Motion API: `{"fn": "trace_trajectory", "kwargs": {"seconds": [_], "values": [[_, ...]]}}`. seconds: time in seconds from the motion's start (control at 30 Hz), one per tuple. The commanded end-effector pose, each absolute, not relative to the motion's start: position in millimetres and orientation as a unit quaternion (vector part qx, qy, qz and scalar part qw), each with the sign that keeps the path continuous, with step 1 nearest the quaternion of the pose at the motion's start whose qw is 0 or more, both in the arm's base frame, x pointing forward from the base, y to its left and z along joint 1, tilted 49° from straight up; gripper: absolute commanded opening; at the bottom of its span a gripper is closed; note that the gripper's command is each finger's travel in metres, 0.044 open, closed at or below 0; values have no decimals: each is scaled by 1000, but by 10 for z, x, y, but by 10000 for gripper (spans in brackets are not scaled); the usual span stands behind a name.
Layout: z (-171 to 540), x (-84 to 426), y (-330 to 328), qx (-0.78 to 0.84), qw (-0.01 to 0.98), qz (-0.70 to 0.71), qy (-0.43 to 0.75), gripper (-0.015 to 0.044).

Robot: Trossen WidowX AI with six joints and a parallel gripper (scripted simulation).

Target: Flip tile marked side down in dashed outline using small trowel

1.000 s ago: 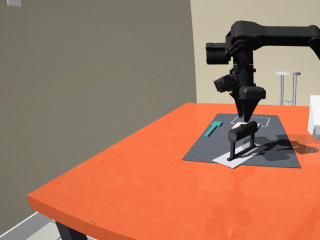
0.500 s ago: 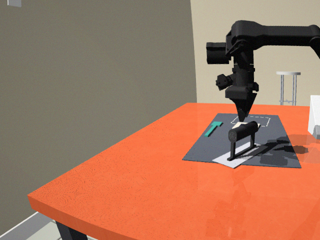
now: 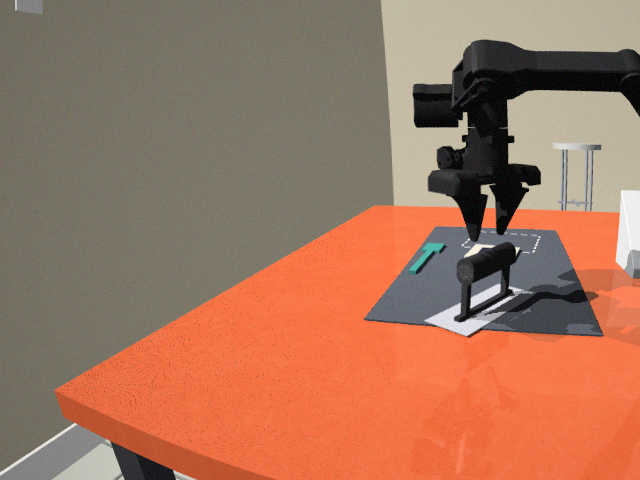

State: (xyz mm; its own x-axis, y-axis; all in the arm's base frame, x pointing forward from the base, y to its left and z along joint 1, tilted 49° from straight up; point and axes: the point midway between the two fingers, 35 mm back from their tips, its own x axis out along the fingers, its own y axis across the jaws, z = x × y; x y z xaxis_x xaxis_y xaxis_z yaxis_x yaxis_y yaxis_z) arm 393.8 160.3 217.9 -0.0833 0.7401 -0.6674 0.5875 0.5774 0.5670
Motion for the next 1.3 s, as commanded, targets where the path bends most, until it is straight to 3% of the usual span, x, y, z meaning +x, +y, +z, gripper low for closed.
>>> {"fn": "trace_trajectory", "kwargs": {"seconds": [0.0, 1.27], "values": [[2173, 3937, 1596, 488, 469, 16, 736, 270], [2168, 3933, 1564, 669, 119, -407, 611, 270]]}}
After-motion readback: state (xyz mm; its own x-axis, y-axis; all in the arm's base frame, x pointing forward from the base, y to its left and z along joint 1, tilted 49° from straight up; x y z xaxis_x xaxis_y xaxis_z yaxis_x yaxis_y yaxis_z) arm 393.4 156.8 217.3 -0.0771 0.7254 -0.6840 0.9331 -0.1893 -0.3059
